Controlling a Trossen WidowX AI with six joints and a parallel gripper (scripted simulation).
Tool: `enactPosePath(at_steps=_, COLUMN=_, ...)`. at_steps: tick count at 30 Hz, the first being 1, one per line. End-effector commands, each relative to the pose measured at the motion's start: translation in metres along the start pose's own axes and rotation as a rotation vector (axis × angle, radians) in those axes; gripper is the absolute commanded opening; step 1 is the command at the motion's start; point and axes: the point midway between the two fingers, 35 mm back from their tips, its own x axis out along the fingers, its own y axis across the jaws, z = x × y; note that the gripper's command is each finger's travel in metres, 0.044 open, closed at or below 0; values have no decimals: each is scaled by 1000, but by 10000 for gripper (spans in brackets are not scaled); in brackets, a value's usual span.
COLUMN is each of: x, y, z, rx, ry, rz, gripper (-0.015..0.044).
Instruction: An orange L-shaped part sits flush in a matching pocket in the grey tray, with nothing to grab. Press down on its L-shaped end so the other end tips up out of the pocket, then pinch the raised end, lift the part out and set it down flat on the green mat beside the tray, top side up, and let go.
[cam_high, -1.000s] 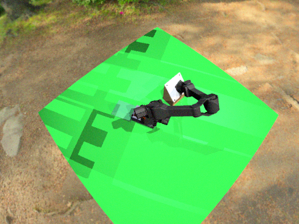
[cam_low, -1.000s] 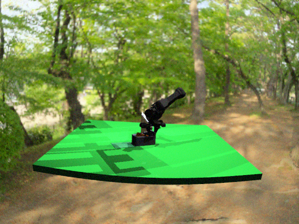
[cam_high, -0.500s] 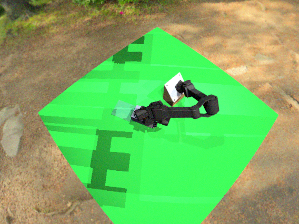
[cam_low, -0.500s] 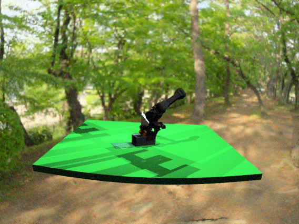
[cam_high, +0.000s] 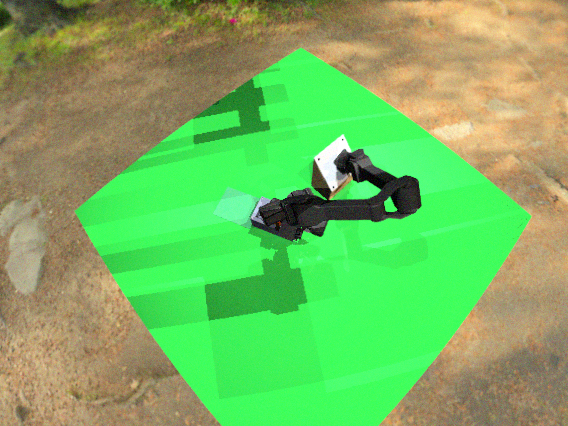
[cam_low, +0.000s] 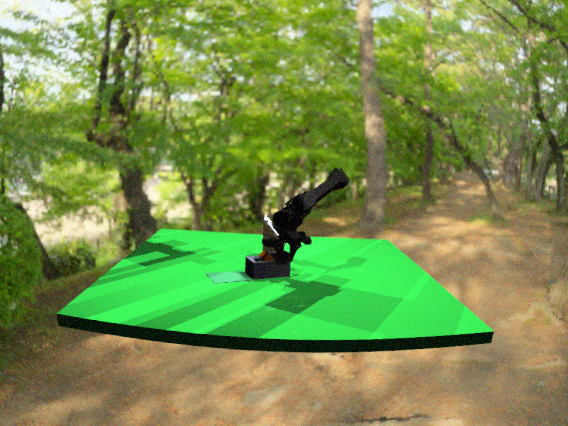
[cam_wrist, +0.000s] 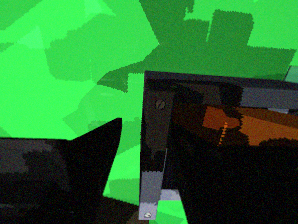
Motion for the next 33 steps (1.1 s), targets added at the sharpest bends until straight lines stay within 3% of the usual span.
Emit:
enactPosePath(at_steps=1, x=-5, y=3, z=-1, rx=-3, ry=2, rz=-6, gripper=180)
enactPosePath(at_steps=5, x=-28, y=-3, z=2, rx=-1, ry=3, rz=-14, gripper=180)
enactPosePath(at_steps=11, x=-99, y=-9, z=-1, rx=-2, ry=4, rz=-11, gripper=180)
enactPosePath(at_steps=33, x=-98, y=-8, z=-2, rx=6, ry=3, rz=-3, gripper=180)
